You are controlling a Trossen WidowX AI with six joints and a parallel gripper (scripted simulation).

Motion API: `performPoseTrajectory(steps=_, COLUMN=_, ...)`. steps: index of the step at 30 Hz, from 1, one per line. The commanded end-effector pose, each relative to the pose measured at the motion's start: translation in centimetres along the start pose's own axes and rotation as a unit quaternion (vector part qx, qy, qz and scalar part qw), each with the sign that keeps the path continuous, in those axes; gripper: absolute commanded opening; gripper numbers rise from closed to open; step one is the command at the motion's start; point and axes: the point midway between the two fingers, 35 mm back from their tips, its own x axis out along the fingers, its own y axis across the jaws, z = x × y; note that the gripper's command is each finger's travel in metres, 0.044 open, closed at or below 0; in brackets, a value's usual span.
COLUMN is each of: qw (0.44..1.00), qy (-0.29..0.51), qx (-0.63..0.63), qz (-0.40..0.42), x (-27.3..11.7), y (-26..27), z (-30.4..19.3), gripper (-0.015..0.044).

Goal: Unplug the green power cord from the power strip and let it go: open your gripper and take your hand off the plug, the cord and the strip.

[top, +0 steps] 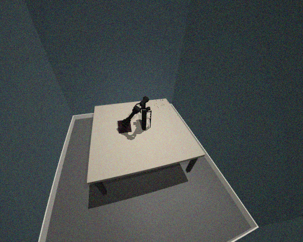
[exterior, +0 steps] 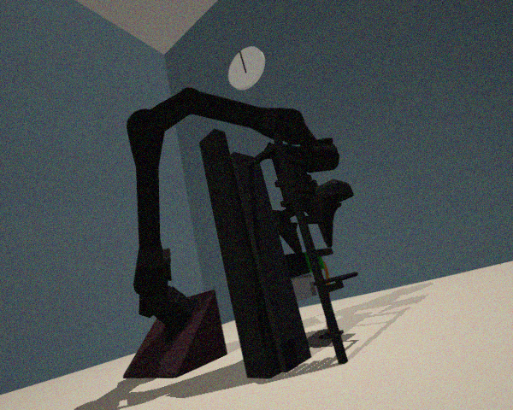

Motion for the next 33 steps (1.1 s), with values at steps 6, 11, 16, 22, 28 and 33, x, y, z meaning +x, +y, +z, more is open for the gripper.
performPoseTrajectory(steps=6, qw=1.000, qy=-0.001, qx=-0.002, qz=-0.001, x=-0.9, y=-0.1, z=4.2, gripper=0.0440)
performPoseTrajectory(steps=11, qw=1.000, qy=-0.001, qx=-0.002, qz=-0.001, x=-1.2, y=0.1, z=5.9, gripper=0.0440)
performPoseTrajectory(steps=16, qw=1.000, qy=-0.001, qx=-0.002, qz=-0.001, x=-1.2, y=0.1, z=5.9, gripper=0.0440)
performPoseTrajectory(steps=22, qw=1.000, qy=-0.001, qx=-0.002, qz=-0.001, x=-1.2, y=0.1, z=5.9, gripper=0.0440)
performPoseTrajectory(steps=28, qw=1.000, qy=-0.001, qx=-0.002, qz=-0.001, x=-1.2, y=0.1, z=5.9, gripper=0.0440)
performPoseTrajectory(steps=33, qw=1.000, qy=-0.001, qx=-0.002, qz=-0.001, x=-1.2, y=0.1, z=5.9, gripper=0.0440)
